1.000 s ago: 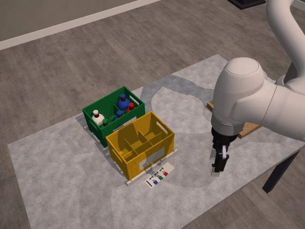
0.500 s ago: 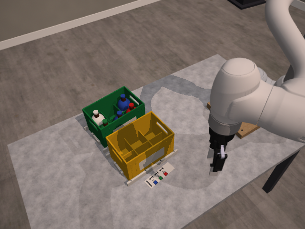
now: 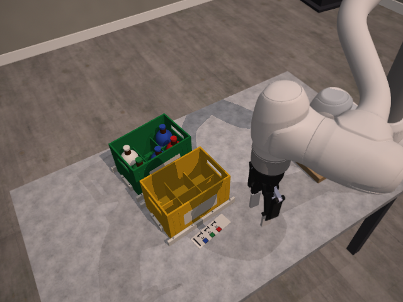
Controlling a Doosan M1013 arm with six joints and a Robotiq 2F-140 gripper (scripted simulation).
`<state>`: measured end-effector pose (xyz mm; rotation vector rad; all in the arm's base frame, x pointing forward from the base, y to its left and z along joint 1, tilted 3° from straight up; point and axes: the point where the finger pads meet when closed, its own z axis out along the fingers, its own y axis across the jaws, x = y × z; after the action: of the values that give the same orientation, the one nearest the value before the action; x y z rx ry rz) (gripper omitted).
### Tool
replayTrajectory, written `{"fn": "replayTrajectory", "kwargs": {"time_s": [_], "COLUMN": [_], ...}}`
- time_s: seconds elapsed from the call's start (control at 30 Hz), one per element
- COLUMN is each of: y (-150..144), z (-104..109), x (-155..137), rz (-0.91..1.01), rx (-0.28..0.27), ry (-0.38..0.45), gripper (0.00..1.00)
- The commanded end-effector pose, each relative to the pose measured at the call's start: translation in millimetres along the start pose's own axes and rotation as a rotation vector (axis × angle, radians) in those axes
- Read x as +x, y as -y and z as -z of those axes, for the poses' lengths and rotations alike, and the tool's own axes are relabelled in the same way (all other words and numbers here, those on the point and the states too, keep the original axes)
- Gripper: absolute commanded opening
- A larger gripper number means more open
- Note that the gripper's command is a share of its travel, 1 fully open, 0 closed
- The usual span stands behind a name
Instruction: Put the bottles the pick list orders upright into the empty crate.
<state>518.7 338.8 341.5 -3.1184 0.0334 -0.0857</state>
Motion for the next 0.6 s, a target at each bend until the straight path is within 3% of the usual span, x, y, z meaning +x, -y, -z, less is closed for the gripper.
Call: {"fn": "replayTrajectory", "kwargs": {"time_s": [0.0,0.27,0.57], "y": [-7.5,-37.2,-63.3], "z": [-4.6,-23.2,-39.4], "x": [5.1,24.3,41.1], "rz": [0.075,0.333,0.333], "rx": [0.008,0.008,0.008], "ry": [0.004,0.002,0.002], "gripper": [0.38,0.38,0.38]}}
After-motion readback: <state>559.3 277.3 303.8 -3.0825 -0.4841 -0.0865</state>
